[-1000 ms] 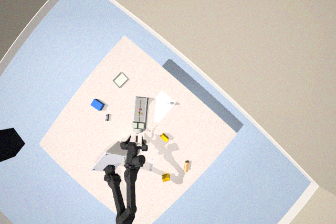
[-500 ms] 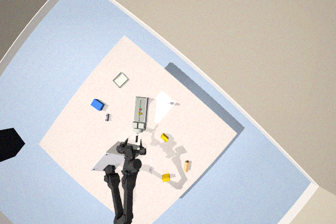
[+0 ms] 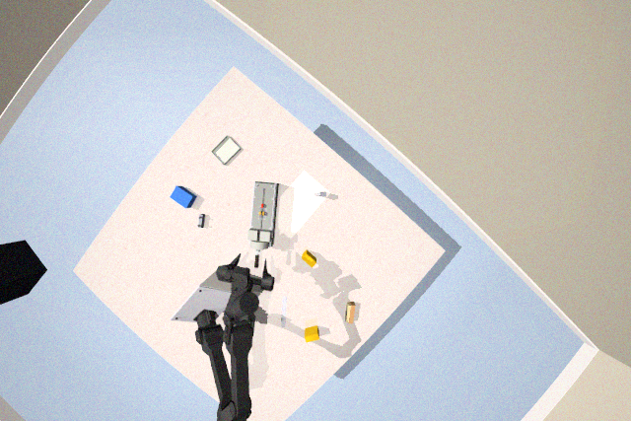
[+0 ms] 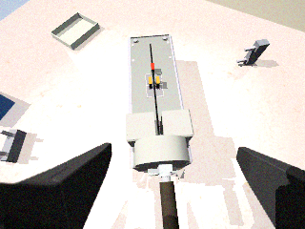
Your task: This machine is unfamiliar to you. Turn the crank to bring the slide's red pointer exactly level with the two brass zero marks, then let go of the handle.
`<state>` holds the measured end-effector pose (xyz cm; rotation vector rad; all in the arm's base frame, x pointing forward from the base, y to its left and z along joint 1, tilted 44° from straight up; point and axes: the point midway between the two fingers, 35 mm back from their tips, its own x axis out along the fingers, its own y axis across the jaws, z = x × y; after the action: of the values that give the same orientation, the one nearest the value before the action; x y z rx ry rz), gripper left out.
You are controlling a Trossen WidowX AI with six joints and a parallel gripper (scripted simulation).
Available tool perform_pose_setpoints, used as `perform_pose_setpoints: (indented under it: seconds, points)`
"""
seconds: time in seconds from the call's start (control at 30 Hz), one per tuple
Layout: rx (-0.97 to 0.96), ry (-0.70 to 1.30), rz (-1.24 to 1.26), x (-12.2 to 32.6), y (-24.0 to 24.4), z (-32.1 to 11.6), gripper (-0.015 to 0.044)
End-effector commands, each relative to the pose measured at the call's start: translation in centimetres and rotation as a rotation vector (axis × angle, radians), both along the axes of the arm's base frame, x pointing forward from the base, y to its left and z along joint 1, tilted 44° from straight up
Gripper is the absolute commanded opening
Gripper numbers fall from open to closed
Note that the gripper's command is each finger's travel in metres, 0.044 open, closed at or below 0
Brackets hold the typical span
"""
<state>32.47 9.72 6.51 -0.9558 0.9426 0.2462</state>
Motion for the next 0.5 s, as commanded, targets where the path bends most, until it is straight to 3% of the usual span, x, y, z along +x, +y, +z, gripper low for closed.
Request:
perform_pose_setpoints:
  seconds: [0.0, 0.47]
  points:
    - [-0.004, -0.029, -0.052, 1.2, 1.0, -0.5, 0.0440]
    - [-0.018, -0.168, -0.238, 4.7, 4.8, -3.4, 0.0440]
